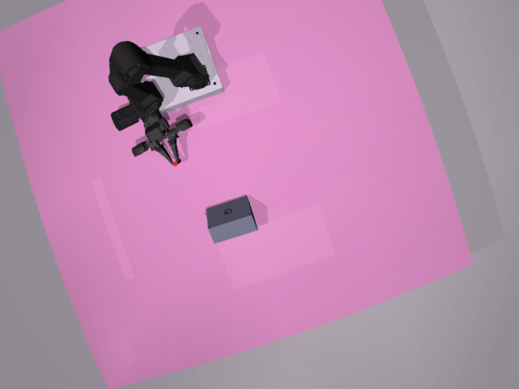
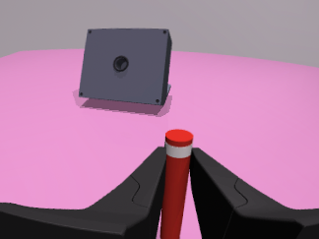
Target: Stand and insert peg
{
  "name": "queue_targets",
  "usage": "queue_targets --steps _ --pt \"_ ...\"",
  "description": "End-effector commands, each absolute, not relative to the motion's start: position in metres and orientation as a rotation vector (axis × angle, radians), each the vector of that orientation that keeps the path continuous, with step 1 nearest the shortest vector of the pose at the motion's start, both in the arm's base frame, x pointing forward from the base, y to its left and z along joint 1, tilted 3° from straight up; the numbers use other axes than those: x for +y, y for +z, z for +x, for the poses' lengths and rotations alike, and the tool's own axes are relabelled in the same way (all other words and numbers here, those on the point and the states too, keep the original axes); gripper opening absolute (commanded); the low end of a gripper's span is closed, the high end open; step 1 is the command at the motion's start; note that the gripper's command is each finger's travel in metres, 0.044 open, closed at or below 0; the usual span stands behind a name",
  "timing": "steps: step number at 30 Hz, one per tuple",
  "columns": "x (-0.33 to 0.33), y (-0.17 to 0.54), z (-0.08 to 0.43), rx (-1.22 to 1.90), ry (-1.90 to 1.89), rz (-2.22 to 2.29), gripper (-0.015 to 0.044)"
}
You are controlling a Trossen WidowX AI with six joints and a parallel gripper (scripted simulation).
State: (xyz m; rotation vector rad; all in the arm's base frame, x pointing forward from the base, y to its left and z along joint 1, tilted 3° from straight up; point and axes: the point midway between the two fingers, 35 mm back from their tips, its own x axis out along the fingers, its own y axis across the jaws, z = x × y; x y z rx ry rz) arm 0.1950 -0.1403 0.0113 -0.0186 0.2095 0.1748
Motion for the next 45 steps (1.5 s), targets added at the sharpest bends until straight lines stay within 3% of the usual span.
queue_targets --steps 1,7,10,45 --pt "-0.1404 0.0110 0.1939 0.210 0.175 -0.019 0.0049" --pt "-0.1400 0.0112 0.1933 0.207 0.177 -0.018 0.0056" --pt "-0.1400 0.0112 0.1931 0.206 0.177 -0.019 0.0130" --pt "-0.1400 0.0112 0.1931 0.206 0.177 -0.019 0.0130"
